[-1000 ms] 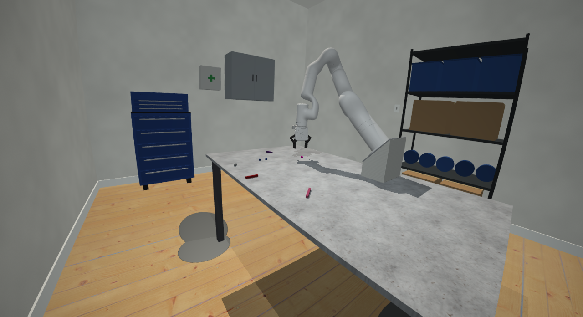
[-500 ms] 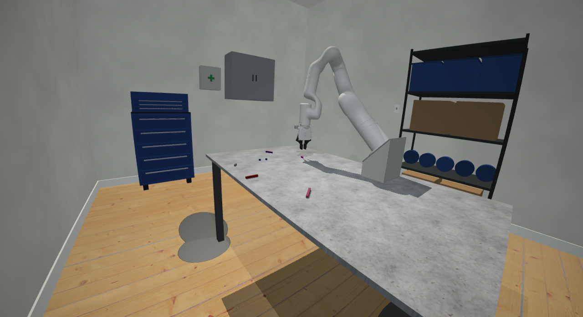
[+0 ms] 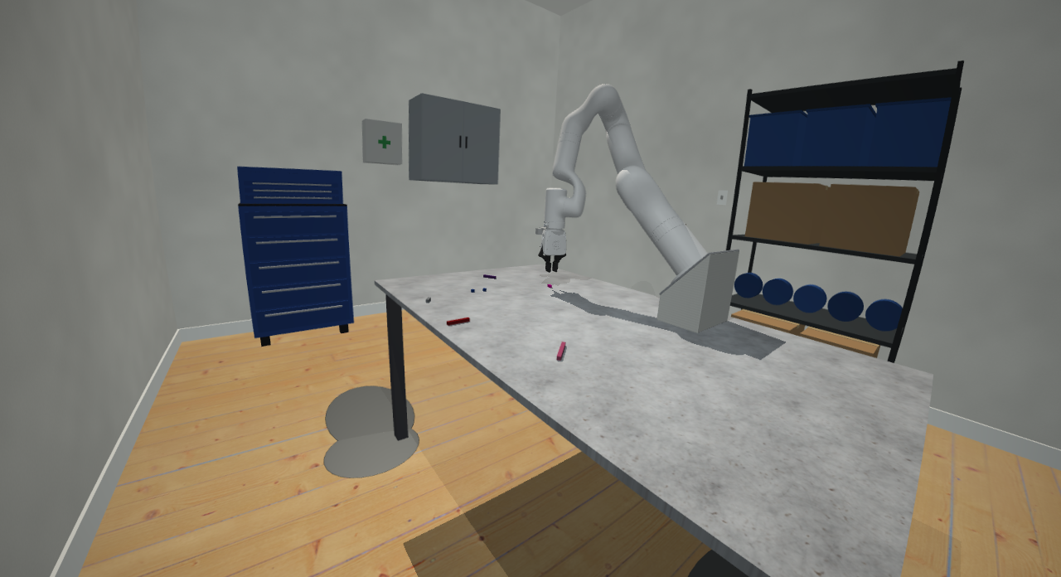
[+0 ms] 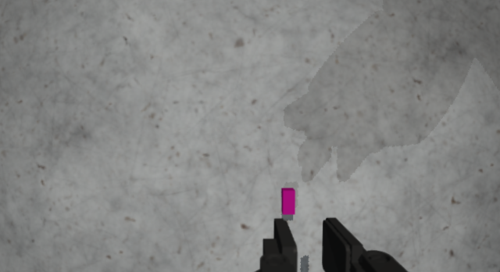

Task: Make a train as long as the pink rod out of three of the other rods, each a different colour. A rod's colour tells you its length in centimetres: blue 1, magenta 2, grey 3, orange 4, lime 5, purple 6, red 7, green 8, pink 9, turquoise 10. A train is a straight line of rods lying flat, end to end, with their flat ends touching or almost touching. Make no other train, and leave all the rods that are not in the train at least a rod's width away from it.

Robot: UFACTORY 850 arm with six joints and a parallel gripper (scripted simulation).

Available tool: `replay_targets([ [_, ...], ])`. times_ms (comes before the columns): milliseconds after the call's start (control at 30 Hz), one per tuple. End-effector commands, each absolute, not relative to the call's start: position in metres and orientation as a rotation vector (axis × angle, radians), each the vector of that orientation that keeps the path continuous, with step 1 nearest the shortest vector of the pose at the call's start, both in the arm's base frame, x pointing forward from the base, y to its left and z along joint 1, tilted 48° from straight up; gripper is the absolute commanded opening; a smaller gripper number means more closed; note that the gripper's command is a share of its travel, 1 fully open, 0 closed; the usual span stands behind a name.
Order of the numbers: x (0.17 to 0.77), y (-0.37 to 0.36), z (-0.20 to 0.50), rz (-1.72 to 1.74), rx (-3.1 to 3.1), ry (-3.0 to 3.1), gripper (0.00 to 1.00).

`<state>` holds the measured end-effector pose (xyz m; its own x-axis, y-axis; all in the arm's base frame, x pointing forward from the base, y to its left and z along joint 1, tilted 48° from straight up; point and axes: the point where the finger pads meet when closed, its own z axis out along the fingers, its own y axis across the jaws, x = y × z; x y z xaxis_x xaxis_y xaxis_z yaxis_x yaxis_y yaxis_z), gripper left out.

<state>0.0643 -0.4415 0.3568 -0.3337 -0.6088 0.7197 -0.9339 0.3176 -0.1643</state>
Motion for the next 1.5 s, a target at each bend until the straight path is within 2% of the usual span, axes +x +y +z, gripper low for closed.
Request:
replay_targets([
  [0,0.064,-0.442,0.357,0.786,1.357,-2.046,0.24],
  [1467,0.06,-0.466,0.335,0.786,1.357,-2.046,0.24],
])
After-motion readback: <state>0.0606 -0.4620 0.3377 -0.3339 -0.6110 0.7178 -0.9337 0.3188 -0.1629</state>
